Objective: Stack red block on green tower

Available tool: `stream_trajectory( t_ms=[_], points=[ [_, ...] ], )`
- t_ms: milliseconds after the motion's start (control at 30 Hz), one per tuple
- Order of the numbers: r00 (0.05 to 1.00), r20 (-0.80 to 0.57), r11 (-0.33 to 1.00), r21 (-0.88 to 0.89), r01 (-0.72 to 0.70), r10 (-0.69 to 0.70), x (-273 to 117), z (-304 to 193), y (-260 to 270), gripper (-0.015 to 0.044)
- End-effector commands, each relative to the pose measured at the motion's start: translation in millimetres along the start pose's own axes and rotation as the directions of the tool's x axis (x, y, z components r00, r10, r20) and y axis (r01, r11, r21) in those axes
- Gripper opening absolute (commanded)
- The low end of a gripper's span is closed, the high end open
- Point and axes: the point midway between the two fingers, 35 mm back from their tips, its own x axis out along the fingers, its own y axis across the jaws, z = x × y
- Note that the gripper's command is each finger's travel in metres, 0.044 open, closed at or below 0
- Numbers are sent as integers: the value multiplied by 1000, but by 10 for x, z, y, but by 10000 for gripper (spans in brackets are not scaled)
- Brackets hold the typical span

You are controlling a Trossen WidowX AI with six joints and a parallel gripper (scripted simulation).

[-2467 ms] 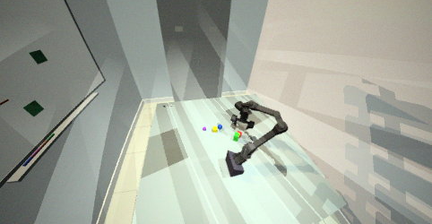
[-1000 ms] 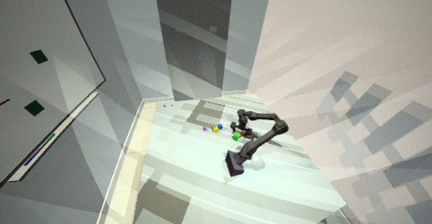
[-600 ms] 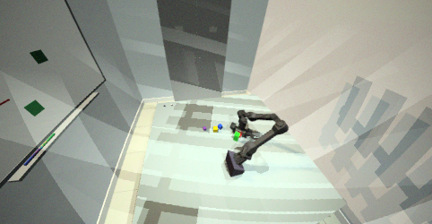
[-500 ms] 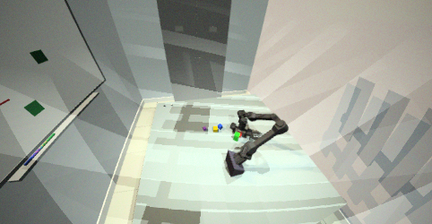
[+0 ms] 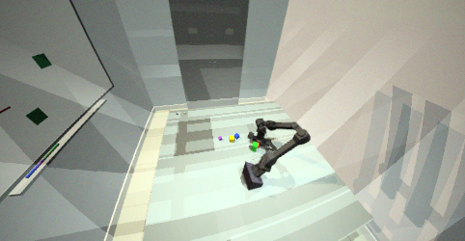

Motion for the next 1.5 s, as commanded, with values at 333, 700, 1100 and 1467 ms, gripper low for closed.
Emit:
stream_trajectory(
  t_ms=[333,700,1100,1467],
  points=[
    [1000,-3,1000,-4,-3,3,-242,1,9,0],
    [1000,-5,1000,-4,-4,4,-782,1,10,0],
    [1000,-3,1000,-11,-4,4,-1129,-4,10,0],
    [1000,-11,1000,-12,-8,8,-1171,-364,111,0]
  ],
)
